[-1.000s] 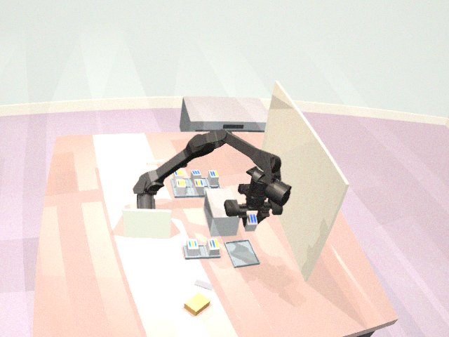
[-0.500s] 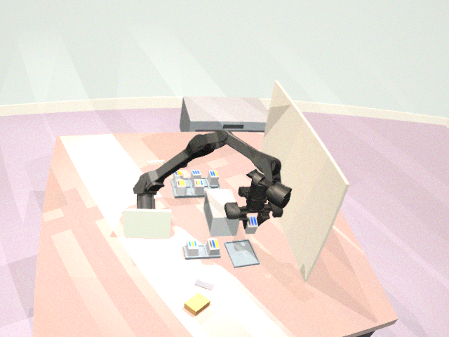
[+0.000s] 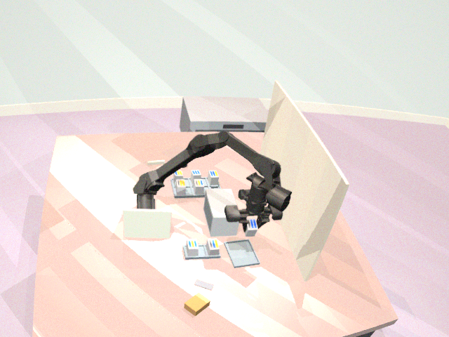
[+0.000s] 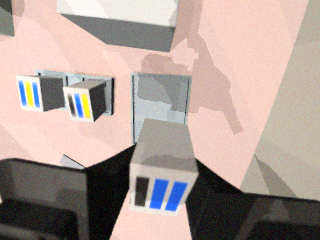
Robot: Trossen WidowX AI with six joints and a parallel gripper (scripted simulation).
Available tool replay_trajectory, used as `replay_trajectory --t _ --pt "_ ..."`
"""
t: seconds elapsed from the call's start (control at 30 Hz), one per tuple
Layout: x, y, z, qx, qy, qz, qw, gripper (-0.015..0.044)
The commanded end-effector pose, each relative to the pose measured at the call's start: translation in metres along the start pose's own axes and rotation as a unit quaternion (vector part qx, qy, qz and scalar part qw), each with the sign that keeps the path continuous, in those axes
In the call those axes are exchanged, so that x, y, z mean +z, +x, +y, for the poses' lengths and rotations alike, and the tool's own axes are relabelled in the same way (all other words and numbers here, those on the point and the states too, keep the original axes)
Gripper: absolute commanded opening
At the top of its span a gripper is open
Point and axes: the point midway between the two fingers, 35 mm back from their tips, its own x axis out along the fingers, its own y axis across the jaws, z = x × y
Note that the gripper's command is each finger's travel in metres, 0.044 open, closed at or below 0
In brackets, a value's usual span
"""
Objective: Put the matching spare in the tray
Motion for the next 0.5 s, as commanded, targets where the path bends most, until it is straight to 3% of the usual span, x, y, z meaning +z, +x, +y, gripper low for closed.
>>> replay_trajectory --t 0.0,0.47 --pt "0.001 0.004 0.001 0.000 0.003 -0.003 1.000 0.0000" --pt "0.000 0.014 0.000 0.001 0.003 -0.003 1.000 0.0000"
